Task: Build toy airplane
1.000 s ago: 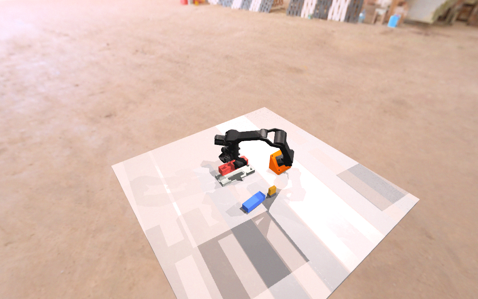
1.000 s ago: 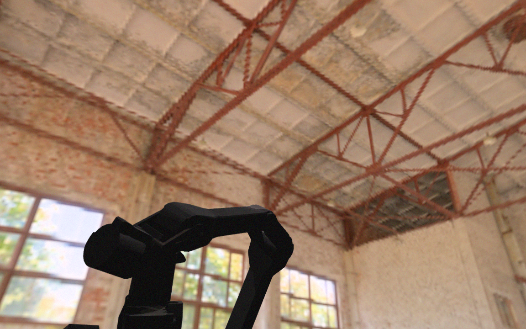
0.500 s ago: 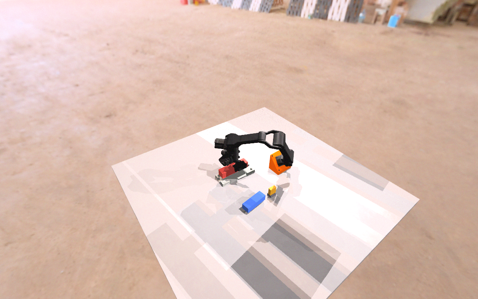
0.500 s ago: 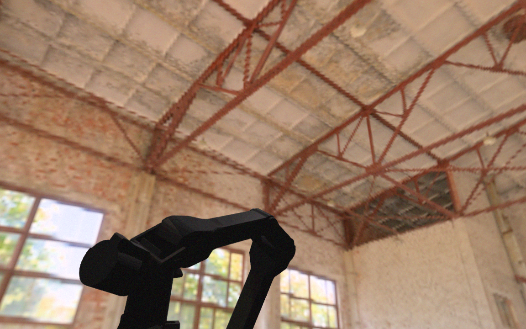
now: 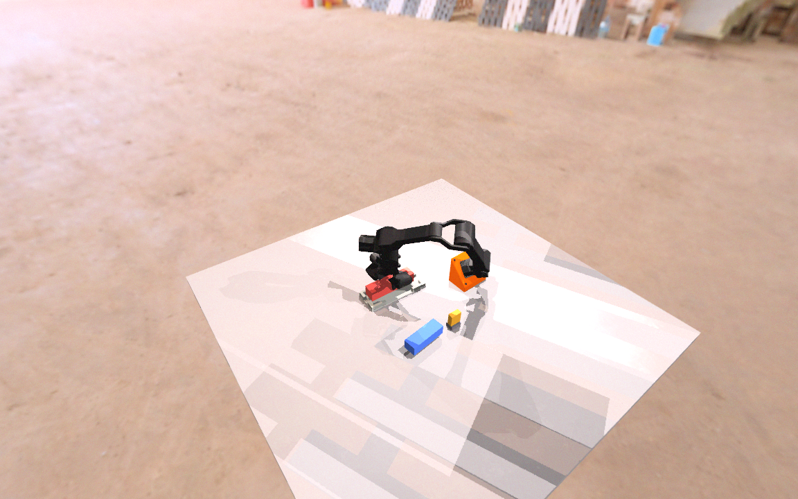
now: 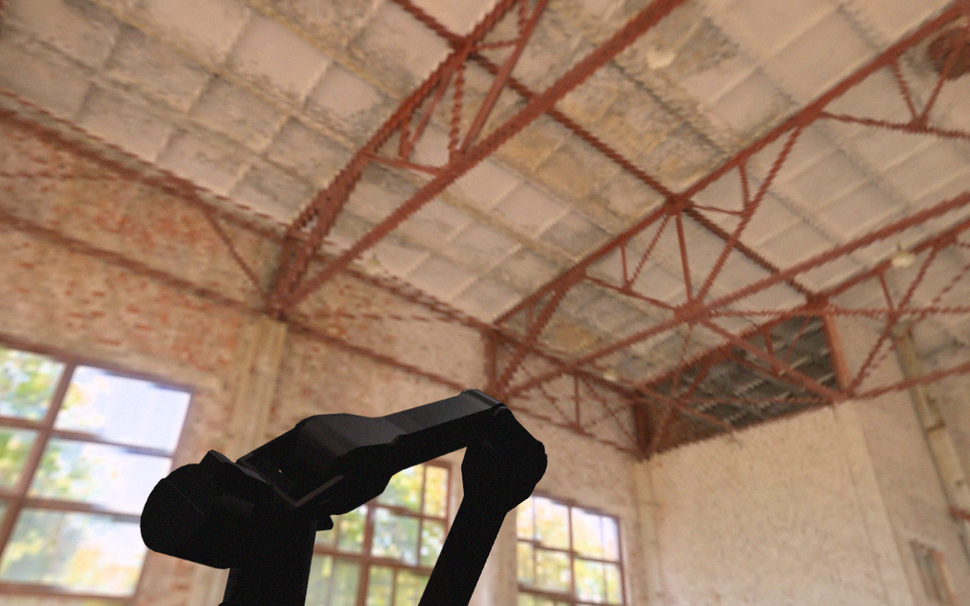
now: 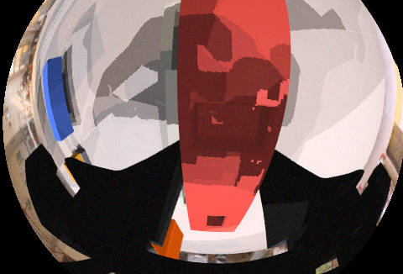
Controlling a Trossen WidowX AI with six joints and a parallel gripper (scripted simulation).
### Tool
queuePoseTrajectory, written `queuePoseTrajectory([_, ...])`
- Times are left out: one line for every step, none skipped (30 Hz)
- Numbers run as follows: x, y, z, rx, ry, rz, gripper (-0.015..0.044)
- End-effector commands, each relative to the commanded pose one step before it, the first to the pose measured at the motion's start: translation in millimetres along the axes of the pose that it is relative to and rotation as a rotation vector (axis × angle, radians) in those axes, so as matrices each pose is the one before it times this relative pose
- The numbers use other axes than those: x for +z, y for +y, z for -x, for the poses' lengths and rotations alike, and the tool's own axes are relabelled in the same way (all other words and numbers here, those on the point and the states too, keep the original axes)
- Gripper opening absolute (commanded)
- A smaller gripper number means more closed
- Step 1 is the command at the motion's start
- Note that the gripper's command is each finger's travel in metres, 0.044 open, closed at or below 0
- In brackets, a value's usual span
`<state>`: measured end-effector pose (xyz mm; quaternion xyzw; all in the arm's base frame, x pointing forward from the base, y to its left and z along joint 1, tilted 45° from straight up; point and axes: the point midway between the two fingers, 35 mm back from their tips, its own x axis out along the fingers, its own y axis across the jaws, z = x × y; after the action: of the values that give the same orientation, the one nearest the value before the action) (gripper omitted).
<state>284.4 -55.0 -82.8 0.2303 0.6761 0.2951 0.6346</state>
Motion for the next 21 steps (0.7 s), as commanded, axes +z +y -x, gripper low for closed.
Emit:
queuePoseTrajectory([0.14,0.13,0.3,-0.00035,0.00032,0.0012,0.0155])
queuePoseTrajectory([0.0,0.0,0.0,0.0,0.0,0.0,0.0149])
queuePoseTrajectory([0.0,0.0,0.0,0.0,0.0,0.0,0.0122])
queuePoseTrajectory([0.0,0.0,0.0,0.0,0.0,0.0,0.0096])
queuePoseTrajectory([0.0,0.0,0.0,0.0,0.0,0.0,0.007])
queuePoseTrajectory([0.0,0.0,0.0,0.0,0.0,0.0,0.0044])
queuePoseTrajectory([0.0,0.0,0.0,0.0,0.0,0.0,0.0017])
queuePoseTrajectory([0.0,0.0,0.0,0.0,0.0,0.0,0.0044])
queuePoseTrajectory([0.0,0.0,0.0,0.0,0.0,0.0,0.007])
queuePoseTrajectory([0.0,0.0,0.0,0.0,0.0,0.0,0.0096])
queuePoseTrajectory([0.0,0.0,0.0,0.0,0.0,0.0,0.0122])
queuePoseTrajectory([0.0,0.0,0.0,0.0,0.0,0.0,0.0149])
queuePoseTrajectory([0.0,0.0,0.0,0.0,0.0,0.0,0.0175])
queuePoseTrajectory([0.0,0.0,0.0,0.0,0.0,0.0,0.0201])
queuePoseTrajectory([0.0,0.0,0.0,0.0,0.0,0.0,0.0227])
queuePoseTrajectory([0.0,0.0,0.0,0.0,0.0,0.0,0.0254])
queuePoseTrajectory([0.0,0.0,0.0,0.0,0.0,0.0,0.028])
queuePoseTrajectory([0.0,0.0,0.0,0.0,0.0,0.0,0.0306])
queuePoseTrajectory([0.0,0.0,0.0,0.0,0.0,0.0,0.0332])
queuePoseTrajectory([0.0,0.0,0.0,0.0,0.0,0.0,0.0359])
queuePoseTrajectory([0.0,0.0,0.0,0.0,0.0,0.0,0.0385])
